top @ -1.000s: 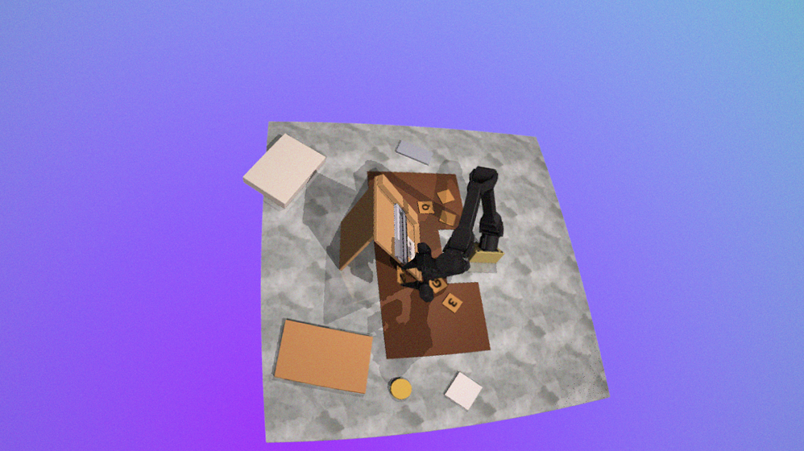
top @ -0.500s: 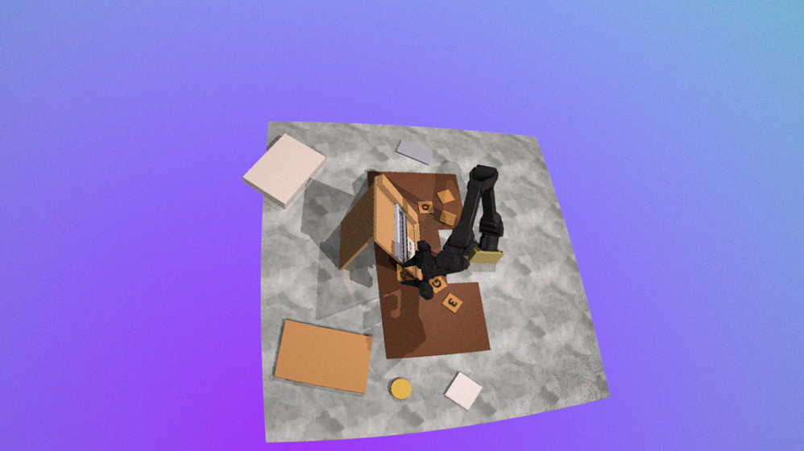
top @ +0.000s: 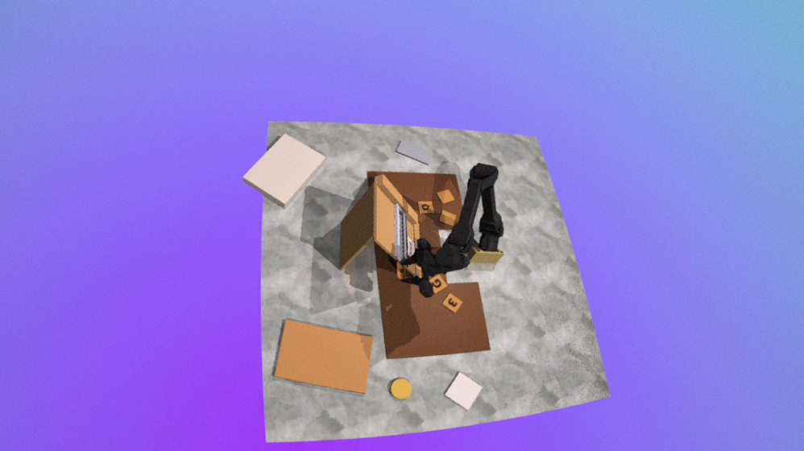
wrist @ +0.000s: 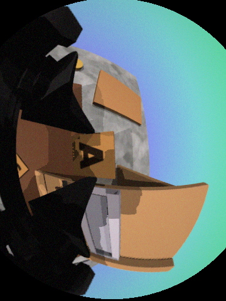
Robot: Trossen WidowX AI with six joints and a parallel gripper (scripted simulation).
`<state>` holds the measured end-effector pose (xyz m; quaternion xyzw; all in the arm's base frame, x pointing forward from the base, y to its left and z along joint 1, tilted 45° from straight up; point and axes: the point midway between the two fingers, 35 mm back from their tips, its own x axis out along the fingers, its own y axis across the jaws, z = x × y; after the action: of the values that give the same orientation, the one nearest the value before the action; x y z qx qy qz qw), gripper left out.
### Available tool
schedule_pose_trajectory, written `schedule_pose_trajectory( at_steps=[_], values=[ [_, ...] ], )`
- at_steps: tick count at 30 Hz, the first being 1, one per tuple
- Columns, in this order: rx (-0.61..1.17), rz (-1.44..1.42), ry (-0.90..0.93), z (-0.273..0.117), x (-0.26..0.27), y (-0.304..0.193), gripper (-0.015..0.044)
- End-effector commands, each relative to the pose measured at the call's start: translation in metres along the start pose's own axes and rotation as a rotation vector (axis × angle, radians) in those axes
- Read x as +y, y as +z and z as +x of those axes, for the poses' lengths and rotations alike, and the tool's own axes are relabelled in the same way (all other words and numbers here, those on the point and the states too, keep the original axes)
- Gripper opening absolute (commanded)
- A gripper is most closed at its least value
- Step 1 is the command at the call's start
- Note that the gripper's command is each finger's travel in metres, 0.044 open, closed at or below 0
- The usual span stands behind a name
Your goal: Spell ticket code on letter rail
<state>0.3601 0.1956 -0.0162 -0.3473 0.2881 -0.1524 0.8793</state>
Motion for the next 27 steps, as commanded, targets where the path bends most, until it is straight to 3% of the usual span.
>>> schedule_pose_trajectory(
  at_steps=[1, 27],
  values=[
    [-0.001, 0.001, 0.004, 0.000, -0.002, 0.001, 0.0000],
    [-0.001, 0.000, 0.004, 0.000, -0.015, 0.001, 0.0000]
  ],
)
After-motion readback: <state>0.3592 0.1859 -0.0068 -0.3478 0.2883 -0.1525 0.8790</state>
